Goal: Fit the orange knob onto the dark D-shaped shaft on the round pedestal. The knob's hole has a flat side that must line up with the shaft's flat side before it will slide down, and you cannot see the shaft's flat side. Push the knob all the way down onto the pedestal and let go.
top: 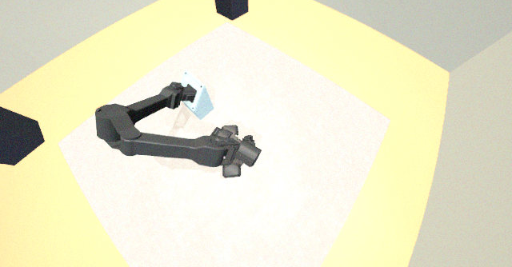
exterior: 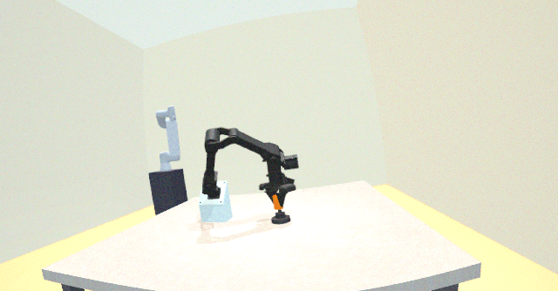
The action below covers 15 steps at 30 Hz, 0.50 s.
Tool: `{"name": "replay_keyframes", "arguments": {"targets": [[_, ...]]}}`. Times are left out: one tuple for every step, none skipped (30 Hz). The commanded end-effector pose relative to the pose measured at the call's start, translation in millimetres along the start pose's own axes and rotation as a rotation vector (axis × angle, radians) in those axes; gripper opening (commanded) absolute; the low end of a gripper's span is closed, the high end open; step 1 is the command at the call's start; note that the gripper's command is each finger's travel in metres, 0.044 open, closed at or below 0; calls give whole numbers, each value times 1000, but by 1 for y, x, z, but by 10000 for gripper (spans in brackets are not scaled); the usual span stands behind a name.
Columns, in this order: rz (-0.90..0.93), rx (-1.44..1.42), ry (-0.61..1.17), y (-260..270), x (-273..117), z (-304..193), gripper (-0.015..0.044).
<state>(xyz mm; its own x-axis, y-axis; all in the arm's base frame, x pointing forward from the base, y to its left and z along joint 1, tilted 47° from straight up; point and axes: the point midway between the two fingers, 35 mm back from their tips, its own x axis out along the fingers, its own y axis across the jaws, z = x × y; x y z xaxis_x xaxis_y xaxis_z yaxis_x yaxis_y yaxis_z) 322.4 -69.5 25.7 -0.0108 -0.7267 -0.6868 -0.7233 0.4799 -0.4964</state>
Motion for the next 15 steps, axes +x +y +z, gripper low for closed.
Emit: {"name": "replay_keyframes", "arguments": {"targets": [[-3,5,-8,-3,-3,1,0],[-3,5,-8,-3,-3,1,0],[-3,5,-8,-3,-3,1,0],[-3,5,-8,-4,-3,1,0],[-3,6,-8,-4,-3,2,0],[-3,6,-8,-4,-3,2,0],[-3,6,-8,-5,-3,2,0],[-3,6,-9,-5,-2,3,0],[-3,6,-9,-5,-2,3,0],[-3,6,-9,-5,-2,3,0],[-3,6,-9,-5,-1,4,0],[-3,6,-8,-4,-1,4,0],[-3,6,-8,-4,-1,4,0],[-3,6,-8,-4,-1,4,0],[-3,6,-8,-4,-1,4,0]]}}
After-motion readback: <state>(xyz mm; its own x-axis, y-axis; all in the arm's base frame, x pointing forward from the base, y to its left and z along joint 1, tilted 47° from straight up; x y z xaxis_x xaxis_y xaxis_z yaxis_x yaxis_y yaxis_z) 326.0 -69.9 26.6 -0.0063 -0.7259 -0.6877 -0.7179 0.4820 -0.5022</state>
